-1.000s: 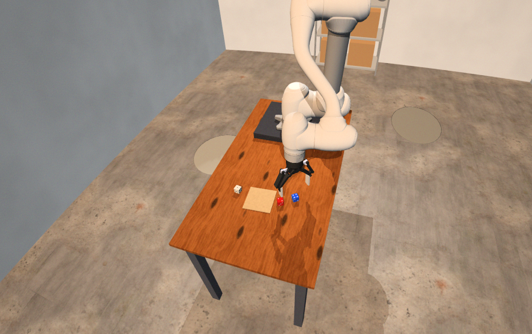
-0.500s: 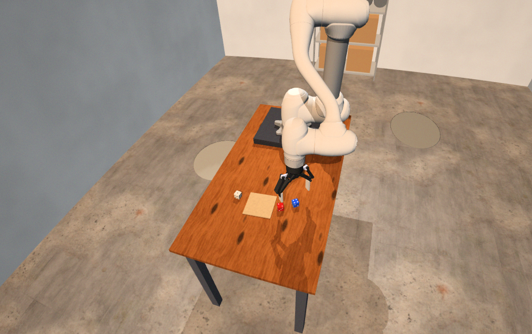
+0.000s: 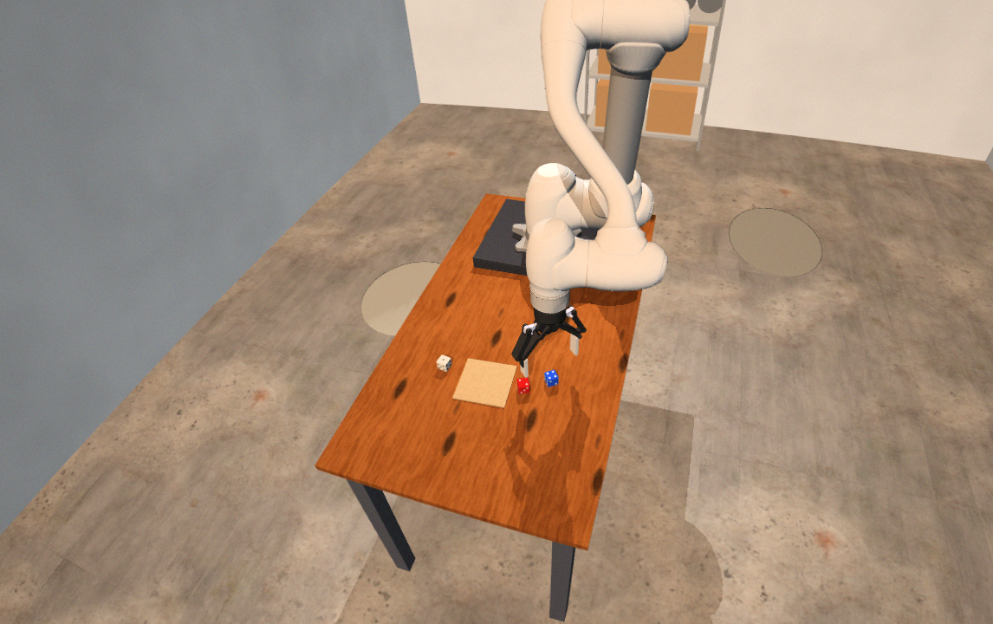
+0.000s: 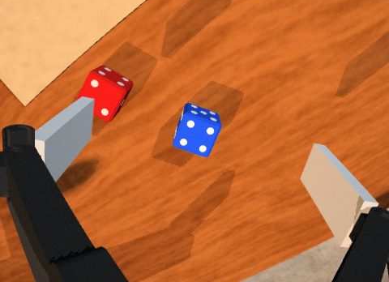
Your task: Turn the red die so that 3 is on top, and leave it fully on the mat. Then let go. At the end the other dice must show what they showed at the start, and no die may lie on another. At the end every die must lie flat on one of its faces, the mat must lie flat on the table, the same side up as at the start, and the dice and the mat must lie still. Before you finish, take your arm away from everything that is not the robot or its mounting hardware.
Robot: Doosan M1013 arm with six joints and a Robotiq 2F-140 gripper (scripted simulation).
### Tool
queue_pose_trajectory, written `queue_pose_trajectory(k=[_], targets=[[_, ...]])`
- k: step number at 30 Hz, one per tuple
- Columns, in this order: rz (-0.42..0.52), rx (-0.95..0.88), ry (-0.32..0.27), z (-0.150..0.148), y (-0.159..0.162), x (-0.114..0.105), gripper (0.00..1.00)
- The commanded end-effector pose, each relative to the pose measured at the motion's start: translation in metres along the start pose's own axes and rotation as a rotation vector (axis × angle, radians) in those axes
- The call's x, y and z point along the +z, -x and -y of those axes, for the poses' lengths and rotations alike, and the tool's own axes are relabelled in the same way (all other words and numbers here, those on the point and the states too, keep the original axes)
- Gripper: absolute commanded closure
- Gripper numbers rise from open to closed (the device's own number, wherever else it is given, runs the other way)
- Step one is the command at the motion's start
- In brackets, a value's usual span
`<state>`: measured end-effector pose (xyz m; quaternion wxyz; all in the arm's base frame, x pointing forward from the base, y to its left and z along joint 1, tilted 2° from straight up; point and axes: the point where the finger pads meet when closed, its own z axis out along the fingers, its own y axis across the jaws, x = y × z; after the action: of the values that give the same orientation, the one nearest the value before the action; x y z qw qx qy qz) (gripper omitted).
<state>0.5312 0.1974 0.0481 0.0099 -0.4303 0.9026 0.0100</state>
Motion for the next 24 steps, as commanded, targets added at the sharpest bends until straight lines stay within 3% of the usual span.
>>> queue_pose_trajectory(k=[1,7,24], targets=[[0.000,0.000,0.000,0.000,0.000,0.000,0.00],[0.000,0.000,0.000,0.000,0.000,-0.008,0.00],[0.000,0.000,0.000,0.000,0.000,-0.082,0.00]])
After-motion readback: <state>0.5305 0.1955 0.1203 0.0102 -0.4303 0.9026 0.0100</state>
